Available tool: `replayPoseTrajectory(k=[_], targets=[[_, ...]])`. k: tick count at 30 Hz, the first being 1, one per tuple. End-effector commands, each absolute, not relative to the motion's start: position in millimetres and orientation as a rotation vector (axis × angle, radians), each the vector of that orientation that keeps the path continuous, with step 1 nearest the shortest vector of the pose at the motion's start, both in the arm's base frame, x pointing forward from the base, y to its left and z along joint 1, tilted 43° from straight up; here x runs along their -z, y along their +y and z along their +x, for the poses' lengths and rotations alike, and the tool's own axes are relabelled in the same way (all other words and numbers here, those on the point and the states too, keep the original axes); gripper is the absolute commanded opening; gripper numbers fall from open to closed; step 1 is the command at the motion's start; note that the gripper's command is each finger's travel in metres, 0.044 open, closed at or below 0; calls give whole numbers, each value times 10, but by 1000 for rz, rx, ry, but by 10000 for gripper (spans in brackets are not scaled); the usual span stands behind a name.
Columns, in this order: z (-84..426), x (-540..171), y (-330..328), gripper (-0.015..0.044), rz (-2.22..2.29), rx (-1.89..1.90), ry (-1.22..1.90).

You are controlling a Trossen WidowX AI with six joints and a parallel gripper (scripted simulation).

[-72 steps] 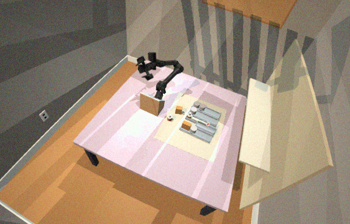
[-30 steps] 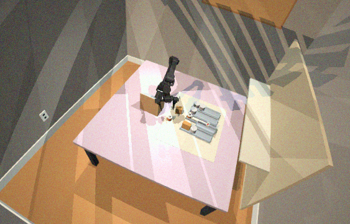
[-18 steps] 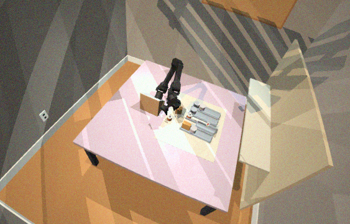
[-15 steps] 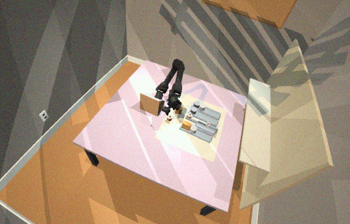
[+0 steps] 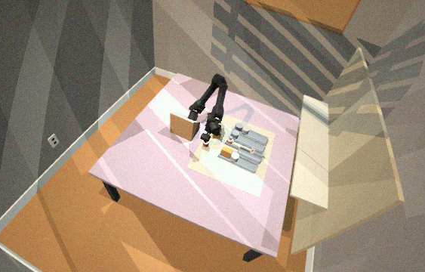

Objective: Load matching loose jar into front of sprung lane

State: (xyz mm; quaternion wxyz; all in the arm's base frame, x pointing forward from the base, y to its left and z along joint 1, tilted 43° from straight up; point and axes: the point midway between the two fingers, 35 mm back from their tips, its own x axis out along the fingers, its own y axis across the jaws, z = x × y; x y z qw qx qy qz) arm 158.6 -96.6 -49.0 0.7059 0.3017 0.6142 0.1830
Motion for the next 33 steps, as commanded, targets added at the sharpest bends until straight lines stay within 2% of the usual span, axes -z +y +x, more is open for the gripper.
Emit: replayPoseTrajectory(k=[1,33], targets=[[1569,614,-786,440,692,-425,1375],[1649,946,-495,440,694,-427,1374]])
